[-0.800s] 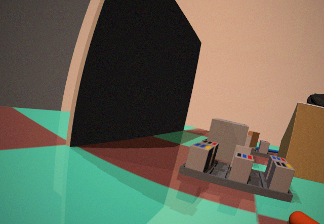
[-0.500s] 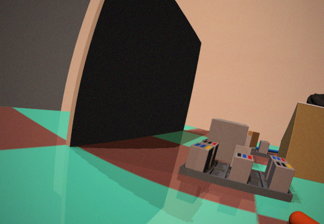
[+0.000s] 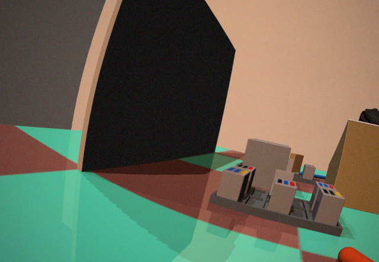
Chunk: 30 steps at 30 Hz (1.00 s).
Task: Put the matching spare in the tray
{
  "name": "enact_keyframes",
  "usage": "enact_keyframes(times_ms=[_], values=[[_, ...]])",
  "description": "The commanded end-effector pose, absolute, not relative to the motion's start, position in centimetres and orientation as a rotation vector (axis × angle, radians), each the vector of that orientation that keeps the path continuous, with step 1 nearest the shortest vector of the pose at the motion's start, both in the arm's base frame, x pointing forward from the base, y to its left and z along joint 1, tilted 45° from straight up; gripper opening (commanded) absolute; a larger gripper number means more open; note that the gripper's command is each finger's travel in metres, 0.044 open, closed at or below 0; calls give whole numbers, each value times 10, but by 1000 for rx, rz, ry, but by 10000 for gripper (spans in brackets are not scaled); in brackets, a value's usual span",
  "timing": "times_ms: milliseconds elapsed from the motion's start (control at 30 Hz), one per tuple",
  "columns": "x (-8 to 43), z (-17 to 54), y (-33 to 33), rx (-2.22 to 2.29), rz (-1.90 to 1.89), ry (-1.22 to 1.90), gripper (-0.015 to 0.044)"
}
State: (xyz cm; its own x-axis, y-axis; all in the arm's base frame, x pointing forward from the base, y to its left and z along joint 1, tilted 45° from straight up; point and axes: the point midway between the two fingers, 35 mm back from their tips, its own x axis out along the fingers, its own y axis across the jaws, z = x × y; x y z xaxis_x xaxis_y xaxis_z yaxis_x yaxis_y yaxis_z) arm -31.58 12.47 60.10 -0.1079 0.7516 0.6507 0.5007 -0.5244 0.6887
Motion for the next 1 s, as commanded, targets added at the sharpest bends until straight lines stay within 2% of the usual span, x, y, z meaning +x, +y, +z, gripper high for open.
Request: enact_keyframes(times_ms=[0,333,633,967], values=[[-254,639,108,2244,1574,1623,440],[-113,687,83,2877,1259,2038,440],[20,688,74,3412,748,2308,440],[169,647,82,4073,-208,2332,440]])
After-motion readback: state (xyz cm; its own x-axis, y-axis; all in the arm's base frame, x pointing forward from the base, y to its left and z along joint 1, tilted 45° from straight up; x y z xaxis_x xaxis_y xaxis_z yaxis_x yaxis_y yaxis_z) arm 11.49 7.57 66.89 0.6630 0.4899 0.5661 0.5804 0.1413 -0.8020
